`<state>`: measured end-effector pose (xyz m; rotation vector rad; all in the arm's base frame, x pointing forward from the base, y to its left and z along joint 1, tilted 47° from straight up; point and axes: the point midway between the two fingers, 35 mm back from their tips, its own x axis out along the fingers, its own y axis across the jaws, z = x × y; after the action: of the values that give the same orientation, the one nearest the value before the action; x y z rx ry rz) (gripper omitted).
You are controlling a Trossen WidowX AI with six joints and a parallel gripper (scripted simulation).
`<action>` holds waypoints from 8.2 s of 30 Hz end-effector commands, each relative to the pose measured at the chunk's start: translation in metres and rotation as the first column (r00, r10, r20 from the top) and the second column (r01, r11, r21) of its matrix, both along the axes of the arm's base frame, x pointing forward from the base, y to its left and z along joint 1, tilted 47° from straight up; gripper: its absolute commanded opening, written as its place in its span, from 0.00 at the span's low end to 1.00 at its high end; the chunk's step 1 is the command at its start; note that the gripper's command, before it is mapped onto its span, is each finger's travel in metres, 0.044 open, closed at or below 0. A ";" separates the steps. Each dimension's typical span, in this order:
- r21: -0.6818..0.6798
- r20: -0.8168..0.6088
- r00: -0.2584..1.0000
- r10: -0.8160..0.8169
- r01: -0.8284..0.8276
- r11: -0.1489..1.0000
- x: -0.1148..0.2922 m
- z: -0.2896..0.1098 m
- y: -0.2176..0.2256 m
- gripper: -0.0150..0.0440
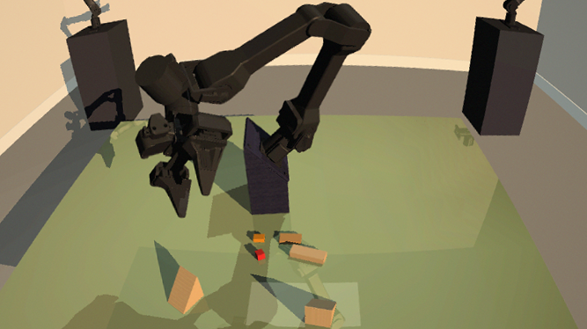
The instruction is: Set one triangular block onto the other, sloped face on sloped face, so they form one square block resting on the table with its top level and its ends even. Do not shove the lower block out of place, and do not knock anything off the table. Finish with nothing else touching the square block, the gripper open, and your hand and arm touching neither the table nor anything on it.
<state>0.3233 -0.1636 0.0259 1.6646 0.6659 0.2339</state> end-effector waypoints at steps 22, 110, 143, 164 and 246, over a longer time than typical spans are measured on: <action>-0.168 -0.320 0.699 0.640 -0.707 0.688 0.089 -0.008 0.148 1.00; -0.004 -0.466 0.219 0.857 -0.969 0.246 0.037 -0.029 0.317 1.00; -0.036 -0.470 0.260 0.843 -0.960 0.276 0.035 -0.026 0.314 0.25; -0.427 -0.377 0.730 0.570 -0.683 0.593 0.004 -0.008 0.305 0.25; -0.678 -0.122 0.970 0.211 -0.237 0.696 -0.104 0.059 0.286 1.00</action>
<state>0.2523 0.1132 0.0922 0.8544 0.8189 0.0911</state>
